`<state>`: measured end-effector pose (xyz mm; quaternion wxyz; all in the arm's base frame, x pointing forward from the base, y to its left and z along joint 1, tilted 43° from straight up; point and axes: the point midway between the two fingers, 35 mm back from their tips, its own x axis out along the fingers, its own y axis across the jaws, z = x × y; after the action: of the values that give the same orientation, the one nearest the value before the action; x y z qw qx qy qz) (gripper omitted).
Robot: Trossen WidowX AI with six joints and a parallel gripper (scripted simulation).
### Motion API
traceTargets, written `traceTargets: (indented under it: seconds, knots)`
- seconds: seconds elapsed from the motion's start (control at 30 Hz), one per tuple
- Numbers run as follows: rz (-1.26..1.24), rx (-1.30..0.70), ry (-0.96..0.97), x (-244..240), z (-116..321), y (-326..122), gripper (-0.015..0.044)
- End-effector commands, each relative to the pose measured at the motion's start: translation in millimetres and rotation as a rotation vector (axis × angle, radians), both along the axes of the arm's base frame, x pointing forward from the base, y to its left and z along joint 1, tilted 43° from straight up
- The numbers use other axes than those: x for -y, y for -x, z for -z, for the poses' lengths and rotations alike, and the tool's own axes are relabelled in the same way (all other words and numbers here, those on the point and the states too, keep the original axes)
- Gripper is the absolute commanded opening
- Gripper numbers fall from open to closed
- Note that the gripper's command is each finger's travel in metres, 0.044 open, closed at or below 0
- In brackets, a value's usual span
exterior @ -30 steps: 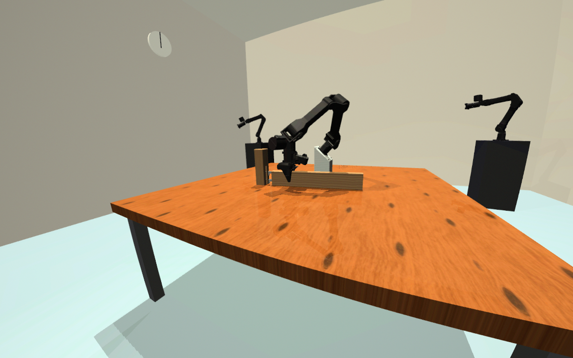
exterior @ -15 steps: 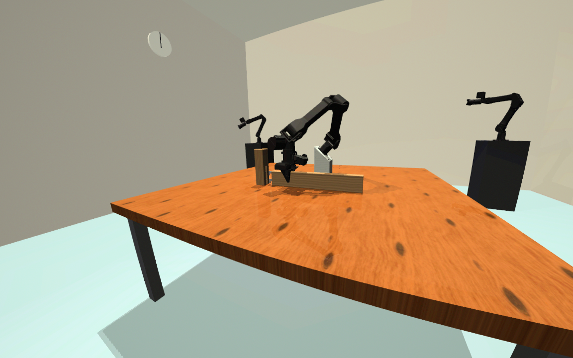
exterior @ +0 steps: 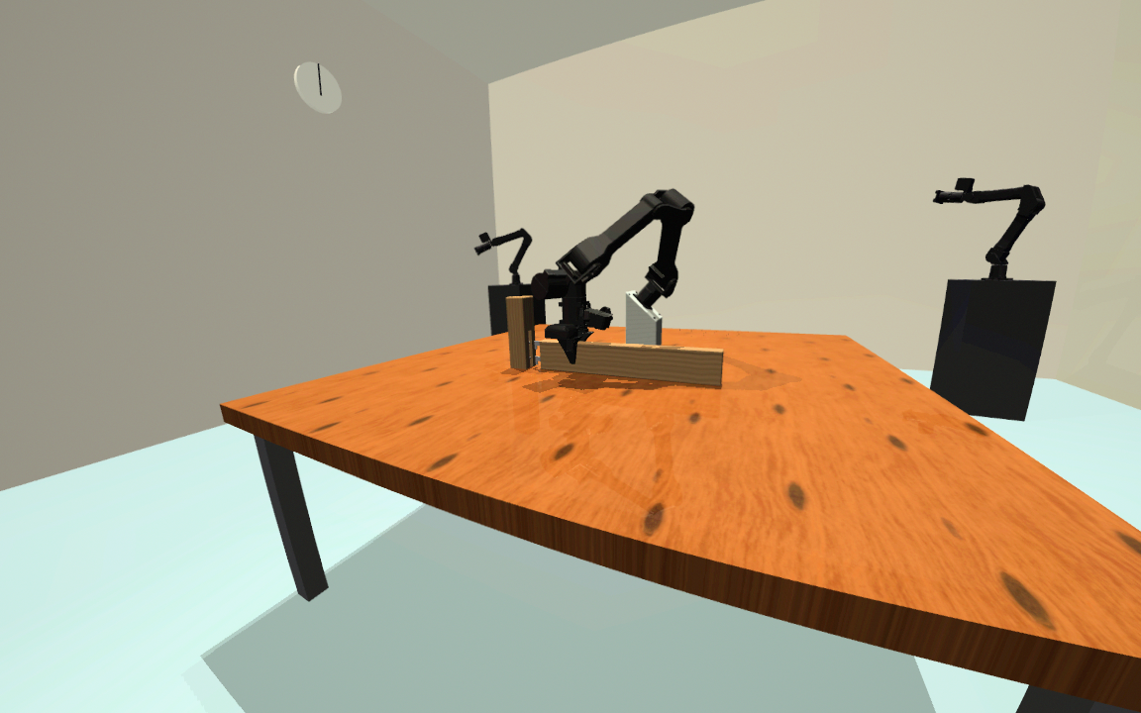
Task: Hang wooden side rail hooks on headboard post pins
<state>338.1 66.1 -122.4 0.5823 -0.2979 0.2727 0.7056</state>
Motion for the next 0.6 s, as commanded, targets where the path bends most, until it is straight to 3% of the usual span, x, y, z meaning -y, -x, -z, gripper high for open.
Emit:
traceTargets:
  seconds: [0.0, 0.57]
  knots:
    - [0.009, -0.001, -0.003, -0.7, 0.2, -4.8, 0.0]
    - [0.009, -0.001, -0.003, 0.5, -0.7, -1.0, 0.0]
